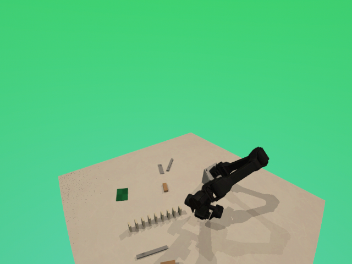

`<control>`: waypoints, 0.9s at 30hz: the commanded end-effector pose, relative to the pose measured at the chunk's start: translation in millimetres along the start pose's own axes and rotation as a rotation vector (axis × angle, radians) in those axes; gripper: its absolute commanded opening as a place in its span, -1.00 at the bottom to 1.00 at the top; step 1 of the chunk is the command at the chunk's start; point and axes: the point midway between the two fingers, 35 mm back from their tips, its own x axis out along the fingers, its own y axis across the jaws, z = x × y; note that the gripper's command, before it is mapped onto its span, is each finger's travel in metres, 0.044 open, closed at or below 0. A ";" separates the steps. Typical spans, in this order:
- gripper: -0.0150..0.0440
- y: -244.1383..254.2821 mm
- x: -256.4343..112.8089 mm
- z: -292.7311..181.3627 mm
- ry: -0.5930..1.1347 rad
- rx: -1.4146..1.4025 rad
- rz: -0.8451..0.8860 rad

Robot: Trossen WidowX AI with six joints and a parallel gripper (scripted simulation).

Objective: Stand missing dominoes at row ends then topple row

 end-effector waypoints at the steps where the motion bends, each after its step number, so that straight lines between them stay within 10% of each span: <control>1: 1.00 0.9 7.7 -2.8 0.008 0.005 0.006; 10: 1.00 1.0 11.3 -2.9 0.008 0.005 0.006; 27: -0.40 1.0 11.3 -2.9 0.008 0.005 0.006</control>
